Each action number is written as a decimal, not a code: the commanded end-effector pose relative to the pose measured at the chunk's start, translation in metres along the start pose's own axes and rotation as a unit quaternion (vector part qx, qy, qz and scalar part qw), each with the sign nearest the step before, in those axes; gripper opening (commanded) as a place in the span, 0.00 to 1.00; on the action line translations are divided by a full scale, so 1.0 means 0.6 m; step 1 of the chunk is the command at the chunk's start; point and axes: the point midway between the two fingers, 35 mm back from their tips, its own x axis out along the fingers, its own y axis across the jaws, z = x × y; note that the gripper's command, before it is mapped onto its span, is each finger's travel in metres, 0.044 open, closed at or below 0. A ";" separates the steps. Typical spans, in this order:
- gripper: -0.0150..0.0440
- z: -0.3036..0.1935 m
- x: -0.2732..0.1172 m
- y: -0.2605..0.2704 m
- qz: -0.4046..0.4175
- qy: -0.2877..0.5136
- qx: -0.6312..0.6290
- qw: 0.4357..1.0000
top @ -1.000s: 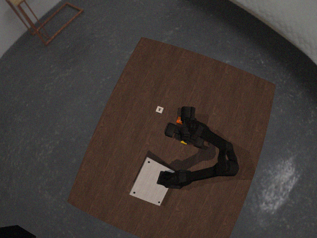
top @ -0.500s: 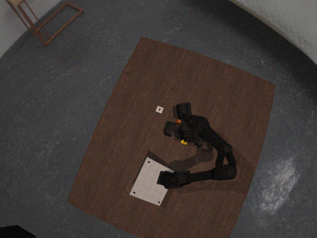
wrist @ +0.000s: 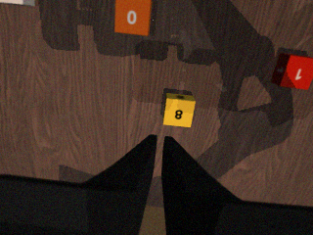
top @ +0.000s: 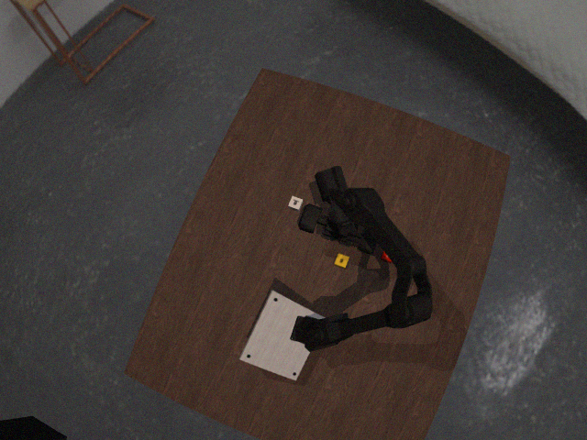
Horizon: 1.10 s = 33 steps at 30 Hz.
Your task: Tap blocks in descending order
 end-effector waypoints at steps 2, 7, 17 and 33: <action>0.29 0.065 -0.019 0.082 0.007 -0.004 0.003 1.000; 0.29 0.114 -0.017 0.176 0.008 -0.005 0.004 1.000; 0.29 0.142 -0.001 0.266 0.008 -0.005 0.005 1.000; 0.29 0.143 0.135 0.267 0.007 -0.006 0.006 1.000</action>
